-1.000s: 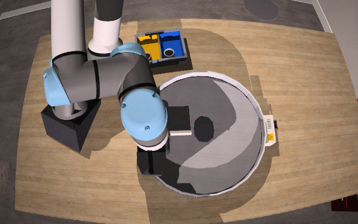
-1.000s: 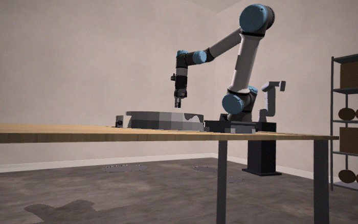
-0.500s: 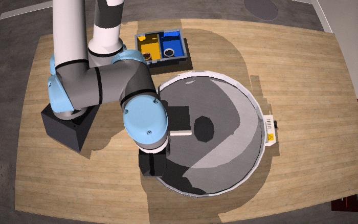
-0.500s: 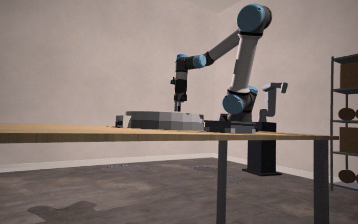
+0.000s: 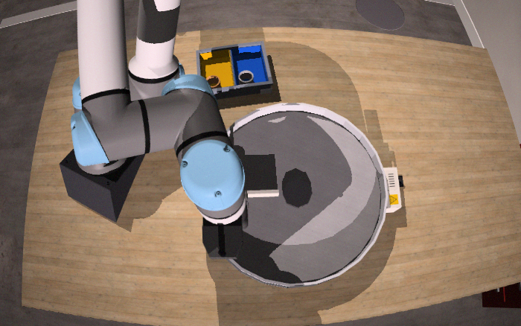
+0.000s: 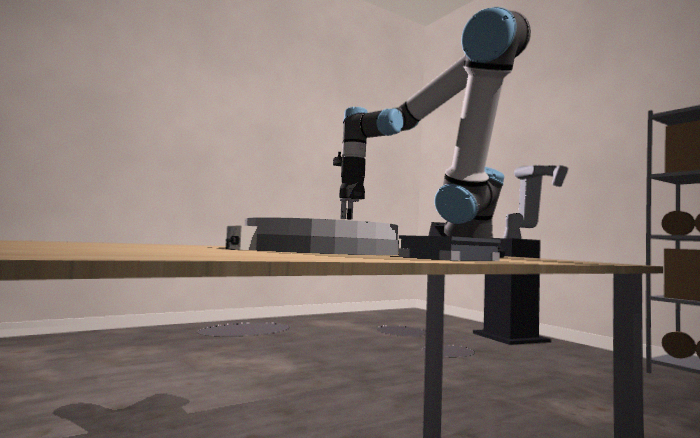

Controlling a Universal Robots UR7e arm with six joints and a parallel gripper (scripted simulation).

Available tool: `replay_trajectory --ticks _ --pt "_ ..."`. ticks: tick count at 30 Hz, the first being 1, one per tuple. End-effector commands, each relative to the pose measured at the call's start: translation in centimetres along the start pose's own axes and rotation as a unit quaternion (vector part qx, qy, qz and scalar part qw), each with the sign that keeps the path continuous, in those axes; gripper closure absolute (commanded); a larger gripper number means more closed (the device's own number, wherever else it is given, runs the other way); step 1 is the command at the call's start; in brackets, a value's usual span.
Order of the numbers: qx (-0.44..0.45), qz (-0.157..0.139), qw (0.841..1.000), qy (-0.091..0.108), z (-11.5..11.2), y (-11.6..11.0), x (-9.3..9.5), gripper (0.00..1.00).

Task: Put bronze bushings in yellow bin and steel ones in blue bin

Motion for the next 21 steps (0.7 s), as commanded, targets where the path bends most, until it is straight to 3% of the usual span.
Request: replay_trajectory --ticks 1,21 --pt "0.0 0.0 1.0 0.0 0.0 0.01 0.03 0.55" --pt "0.0 0.001 1.0 0.0 -0.01 0.03 0.42 0.55"
Point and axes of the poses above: the point where the finger pads meet when closed, its own x axis out along the fingers, its own z axis across the jaws, y = z × x, the point moved 10 cm from there along -x, back along the fingers, and after that the axes turned 13 degrees about -x, right-handed, at the moved point
